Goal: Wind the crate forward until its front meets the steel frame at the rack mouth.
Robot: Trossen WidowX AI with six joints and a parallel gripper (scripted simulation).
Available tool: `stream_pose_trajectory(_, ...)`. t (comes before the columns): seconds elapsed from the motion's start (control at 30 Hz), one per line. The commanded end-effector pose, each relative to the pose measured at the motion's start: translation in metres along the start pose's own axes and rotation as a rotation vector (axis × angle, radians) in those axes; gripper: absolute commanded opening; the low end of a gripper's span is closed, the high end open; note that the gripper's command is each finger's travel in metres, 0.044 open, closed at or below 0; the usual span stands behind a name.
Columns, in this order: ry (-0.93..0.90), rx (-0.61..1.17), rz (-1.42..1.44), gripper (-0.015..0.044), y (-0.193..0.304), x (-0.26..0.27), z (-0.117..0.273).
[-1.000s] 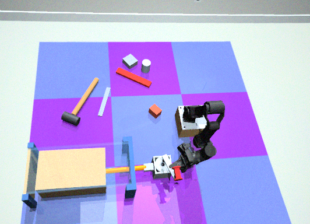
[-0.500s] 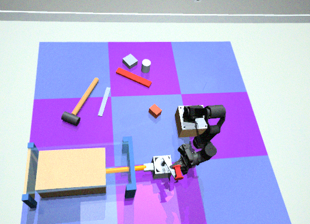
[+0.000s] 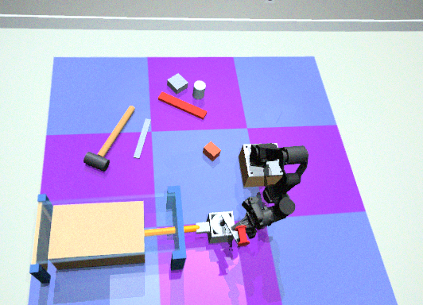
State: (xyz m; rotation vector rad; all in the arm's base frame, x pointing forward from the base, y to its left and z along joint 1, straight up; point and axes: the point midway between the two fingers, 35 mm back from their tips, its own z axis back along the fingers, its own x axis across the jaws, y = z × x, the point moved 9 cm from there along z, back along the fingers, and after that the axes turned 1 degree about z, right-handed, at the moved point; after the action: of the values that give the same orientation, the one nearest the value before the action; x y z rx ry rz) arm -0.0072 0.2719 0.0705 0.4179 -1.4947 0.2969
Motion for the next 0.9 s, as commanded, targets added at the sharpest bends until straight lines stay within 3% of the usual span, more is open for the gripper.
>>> stream_pose_trajectory(0.0, -0.001, -0.005, -0.015, 0.0, 0.0, -0.001, 0.0)
stream_pose_trajectory(0.87, 0.01, -0.009, -0.015, 0.0, -0.001, -0.015, -0.002)
